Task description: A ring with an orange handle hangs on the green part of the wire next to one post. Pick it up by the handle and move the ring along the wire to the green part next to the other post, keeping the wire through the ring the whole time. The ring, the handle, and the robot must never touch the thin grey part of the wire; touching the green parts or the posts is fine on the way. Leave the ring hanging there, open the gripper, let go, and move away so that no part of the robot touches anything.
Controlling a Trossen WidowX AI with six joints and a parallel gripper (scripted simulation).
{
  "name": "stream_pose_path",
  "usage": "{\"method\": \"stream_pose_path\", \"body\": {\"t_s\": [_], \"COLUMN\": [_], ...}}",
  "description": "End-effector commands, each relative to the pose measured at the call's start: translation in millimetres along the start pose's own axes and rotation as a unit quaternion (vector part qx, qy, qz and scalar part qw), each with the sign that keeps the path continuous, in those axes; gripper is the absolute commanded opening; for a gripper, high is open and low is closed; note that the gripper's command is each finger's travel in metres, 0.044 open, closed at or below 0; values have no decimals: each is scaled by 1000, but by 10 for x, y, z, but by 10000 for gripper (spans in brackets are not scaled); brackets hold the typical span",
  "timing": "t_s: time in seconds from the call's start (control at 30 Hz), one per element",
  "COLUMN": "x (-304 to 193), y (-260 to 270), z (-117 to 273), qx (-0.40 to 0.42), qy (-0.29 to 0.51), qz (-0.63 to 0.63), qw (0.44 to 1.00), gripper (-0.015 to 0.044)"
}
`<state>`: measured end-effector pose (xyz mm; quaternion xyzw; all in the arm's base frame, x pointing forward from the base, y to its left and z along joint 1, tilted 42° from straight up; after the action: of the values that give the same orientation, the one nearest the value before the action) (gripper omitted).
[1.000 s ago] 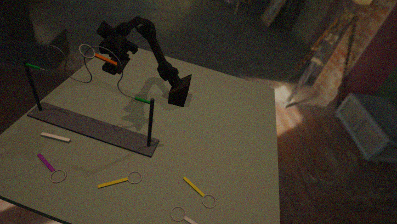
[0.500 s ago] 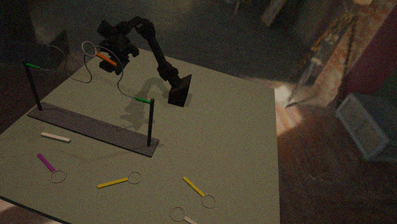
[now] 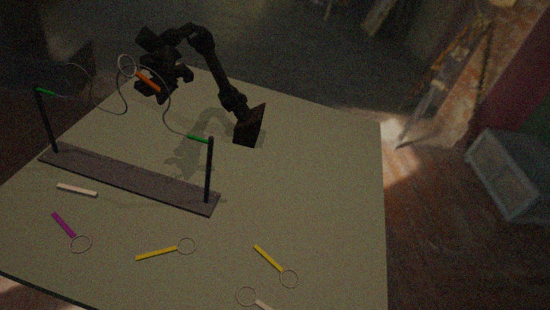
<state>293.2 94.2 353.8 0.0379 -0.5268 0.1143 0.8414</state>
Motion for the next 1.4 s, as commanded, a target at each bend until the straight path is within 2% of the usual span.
{"method": "stream_pose_path", "body": {"t_s": [0.0,1.37], "x": [13,64], "y": [-2,-101], "z": [7,34], "qx": [-10,-126], "qy": [-1,6], "qz": [21,241], "qw": [1000,962], "gripper": [-150,-150]}}
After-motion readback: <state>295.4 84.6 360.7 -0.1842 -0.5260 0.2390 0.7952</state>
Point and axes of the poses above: the point midway between the two fingers, 35 mm back from their tips, its own z axis back along the fingers, its own y axis across the jaws, x = y × z, the point moved 4 cm from there along z, back along the fingers, and after that the axes turned 6 degrees about -z, right-handed, at the moved point
